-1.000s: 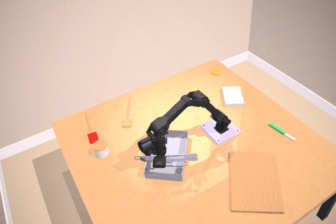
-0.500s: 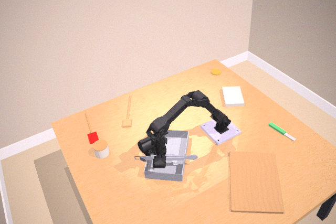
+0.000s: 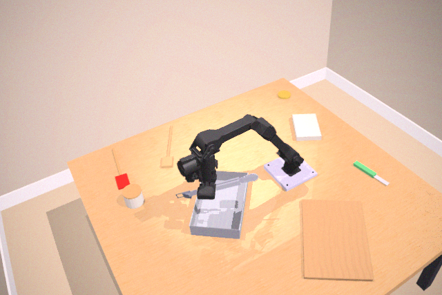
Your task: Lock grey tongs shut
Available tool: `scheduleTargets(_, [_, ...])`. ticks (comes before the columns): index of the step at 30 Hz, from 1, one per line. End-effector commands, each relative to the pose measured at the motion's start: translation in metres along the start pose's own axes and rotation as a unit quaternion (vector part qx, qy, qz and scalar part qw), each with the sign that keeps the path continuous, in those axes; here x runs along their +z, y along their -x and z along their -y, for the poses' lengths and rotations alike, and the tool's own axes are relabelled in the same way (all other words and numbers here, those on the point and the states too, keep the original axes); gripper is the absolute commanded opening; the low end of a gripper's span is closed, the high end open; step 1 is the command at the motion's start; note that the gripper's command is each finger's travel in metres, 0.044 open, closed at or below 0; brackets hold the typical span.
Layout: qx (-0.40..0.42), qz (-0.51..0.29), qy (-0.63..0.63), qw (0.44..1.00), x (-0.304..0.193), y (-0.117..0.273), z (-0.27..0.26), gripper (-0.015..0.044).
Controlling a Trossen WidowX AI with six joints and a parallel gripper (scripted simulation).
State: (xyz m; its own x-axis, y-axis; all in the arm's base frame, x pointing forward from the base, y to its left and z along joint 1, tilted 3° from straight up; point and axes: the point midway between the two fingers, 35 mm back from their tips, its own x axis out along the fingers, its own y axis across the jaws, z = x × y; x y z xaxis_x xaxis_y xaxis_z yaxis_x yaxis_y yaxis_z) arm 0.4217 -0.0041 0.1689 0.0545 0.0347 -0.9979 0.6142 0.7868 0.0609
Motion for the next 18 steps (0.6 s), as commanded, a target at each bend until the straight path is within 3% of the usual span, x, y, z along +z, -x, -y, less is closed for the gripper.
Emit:
scheduleTargets(1, [0.001, -0.003, 0.002, 1.0, -0.002, 0.01, 0.002, -0.015])
scheduleTargets(10, [0.0, -0.001, -0.006, 1.0, -0.004, 0.009, 0.0, -0.015])
scheduleTargets(18, [-0.001, -0.004, -0.068, 0.998, -0.035, 0.01, -0.03, -0.015])
